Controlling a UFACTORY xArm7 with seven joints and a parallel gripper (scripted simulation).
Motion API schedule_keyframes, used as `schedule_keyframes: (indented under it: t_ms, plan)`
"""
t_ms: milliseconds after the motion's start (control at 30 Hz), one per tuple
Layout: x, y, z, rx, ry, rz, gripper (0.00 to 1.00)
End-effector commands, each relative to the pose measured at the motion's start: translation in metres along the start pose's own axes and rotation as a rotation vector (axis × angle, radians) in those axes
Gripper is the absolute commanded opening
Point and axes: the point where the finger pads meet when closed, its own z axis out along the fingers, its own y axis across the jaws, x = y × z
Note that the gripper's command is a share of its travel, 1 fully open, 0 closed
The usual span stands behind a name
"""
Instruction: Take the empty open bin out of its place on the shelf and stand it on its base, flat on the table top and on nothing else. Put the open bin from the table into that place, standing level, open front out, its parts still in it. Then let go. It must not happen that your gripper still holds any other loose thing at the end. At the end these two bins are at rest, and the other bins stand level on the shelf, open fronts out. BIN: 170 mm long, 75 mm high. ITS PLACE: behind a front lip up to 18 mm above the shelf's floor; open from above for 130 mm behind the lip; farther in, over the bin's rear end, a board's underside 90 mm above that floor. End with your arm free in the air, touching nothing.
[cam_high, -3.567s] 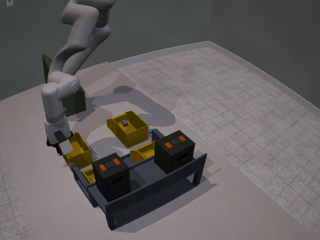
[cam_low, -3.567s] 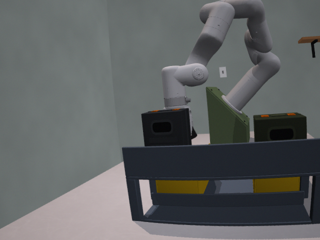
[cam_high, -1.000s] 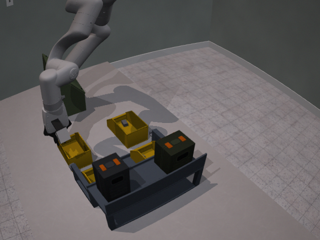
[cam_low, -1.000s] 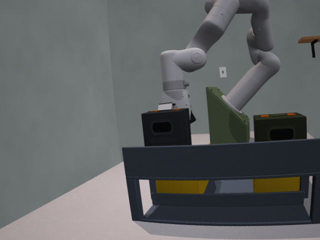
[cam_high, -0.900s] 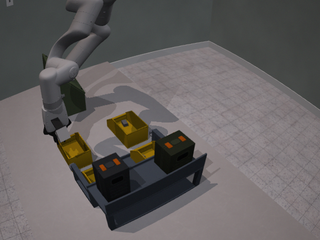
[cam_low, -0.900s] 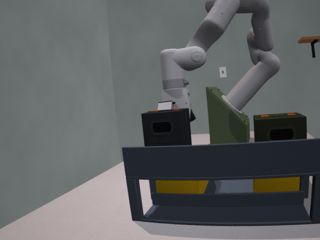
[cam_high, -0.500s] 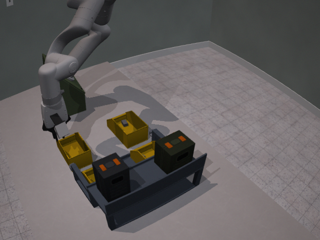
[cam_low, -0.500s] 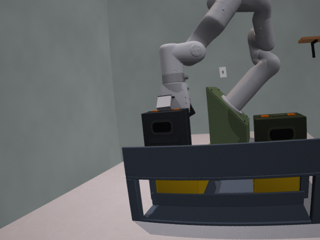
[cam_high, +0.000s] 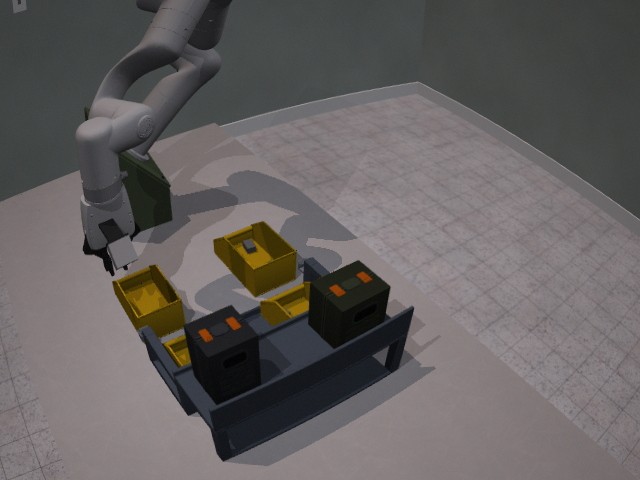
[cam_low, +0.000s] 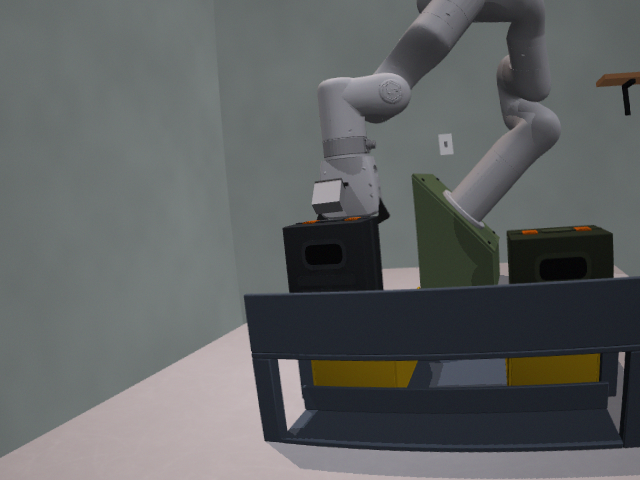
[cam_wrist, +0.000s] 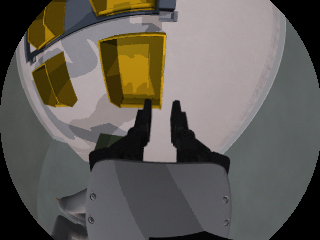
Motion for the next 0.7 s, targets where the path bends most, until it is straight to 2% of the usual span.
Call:
schedule_keyframes:
  t_ms: [0,667]
  plan:
    - [0.0008,0.0013,-0.0047,-0.003,0.003,0.0,0.26]
    - [0.0008,0.0013,-0.0089,-0.003,0.003,0.0,0.26]
